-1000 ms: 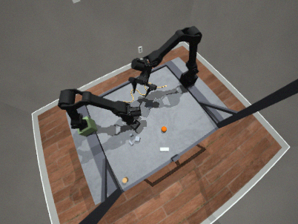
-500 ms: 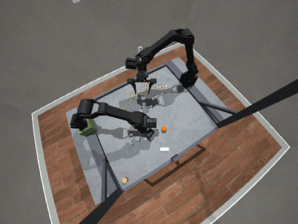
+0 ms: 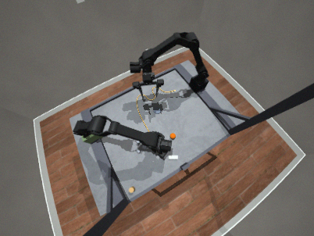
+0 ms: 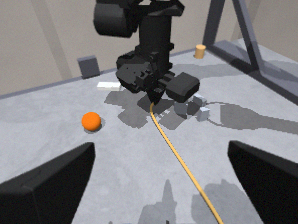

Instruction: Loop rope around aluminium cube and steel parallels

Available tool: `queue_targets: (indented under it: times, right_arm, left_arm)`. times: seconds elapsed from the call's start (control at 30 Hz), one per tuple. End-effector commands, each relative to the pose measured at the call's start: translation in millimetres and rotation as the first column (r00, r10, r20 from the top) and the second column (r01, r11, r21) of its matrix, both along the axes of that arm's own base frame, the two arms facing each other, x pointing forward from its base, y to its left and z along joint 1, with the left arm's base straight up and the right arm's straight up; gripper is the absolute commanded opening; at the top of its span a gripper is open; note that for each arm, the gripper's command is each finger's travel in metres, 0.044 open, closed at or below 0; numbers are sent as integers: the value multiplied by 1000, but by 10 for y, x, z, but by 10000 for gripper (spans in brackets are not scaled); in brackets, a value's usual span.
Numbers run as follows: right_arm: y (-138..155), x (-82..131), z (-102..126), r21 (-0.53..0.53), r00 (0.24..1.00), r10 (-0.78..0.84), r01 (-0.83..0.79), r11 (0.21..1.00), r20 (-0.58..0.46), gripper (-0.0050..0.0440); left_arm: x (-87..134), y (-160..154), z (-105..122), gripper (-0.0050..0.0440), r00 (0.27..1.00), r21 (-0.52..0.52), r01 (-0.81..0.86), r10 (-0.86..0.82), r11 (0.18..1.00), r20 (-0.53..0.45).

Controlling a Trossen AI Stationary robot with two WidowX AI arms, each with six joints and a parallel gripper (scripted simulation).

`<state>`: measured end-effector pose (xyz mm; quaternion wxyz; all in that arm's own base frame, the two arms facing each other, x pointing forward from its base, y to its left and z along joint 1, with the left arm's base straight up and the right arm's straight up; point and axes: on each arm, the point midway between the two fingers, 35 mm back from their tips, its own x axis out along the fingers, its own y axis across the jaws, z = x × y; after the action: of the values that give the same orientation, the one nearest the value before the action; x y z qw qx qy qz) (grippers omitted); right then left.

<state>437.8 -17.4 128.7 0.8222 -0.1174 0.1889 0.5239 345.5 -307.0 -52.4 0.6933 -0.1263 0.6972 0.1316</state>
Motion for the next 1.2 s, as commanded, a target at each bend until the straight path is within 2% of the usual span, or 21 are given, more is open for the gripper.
queue_targets:
  times: [0.0,0.13,0.33,0.5,0.57,0.97,1.17]
  right_arm:
    - [13,34,112,-6,999,13,-13,1000,33,400]
    - [16,24,114,-7,999,12,-12,1000,32,400]
    - [19,10,139,-10,999,10,-10,1000,34,400]
    - [19,10,139,-10,999,10,-10,1000,34,400]
    - [19,10,139,-10,999,10,-10,1000,34,400]
    - [19,10,139,-10,999,10,-10,1000,34,400]
    - [19,10,139,-10,999,10,-10,1000,34,400]
  left_arm:
    - [-7,-203,202,-50,999,-34,3,-2,999,40]
    - [-291,-440,264,-50,999,-45,3,-1,999,46]
    - [-633,-581,247,-50,999,-45,3,-1,999,41]
    - [-808,-525,235,-50,999,-44,3,-1,999,40]
    - [-808,-525,235,-50,999,-44,3,-1,999,40]
    - [-1447,-242,192,-50,999,-43,3,-1,999,33]
    - [-1558,-76,178,-50,999,-42,-1,2,999,32]
